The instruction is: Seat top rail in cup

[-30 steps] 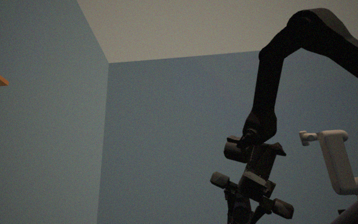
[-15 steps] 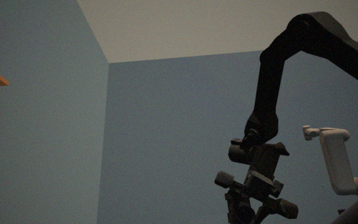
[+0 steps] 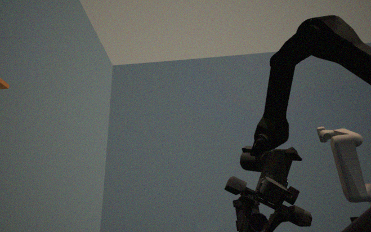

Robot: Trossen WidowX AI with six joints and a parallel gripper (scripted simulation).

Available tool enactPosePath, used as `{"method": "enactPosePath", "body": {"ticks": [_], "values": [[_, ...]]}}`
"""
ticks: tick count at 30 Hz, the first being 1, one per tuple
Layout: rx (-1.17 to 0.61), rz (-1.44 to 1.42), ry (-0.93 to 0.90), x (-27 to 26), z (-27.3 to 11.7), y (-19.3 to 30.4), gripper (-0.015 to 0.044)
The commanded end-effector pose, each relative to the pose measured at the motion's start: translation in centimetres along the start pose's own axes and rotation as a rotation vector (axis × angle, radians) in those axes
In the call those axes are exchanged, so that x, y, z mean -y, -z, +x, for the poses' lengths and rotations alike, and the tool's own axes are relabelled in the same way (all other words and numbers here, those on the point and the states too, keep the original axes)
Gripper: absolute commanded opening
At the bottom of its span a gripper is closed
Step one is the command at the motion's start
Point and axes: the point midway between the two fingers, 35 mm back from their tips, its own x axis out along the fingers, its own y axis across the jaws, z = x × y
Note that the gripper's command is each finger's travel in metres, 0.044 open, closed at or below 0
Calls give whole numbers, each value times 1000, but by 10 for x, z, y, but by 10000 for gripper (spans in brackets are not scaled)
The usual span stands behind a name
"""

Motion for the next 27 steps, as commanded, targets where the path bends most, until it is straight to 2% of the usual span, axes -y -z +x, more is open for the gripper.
{"method": "enactPosePath", "body": {"ticks": [1, 19, 27], "values": [[2, 11, 2, 0, 1, 0, 0], [-8, 34, 2, 1, 2, 0, 0], [-8, 34, 2, 1, 2, 0, 210]]}}
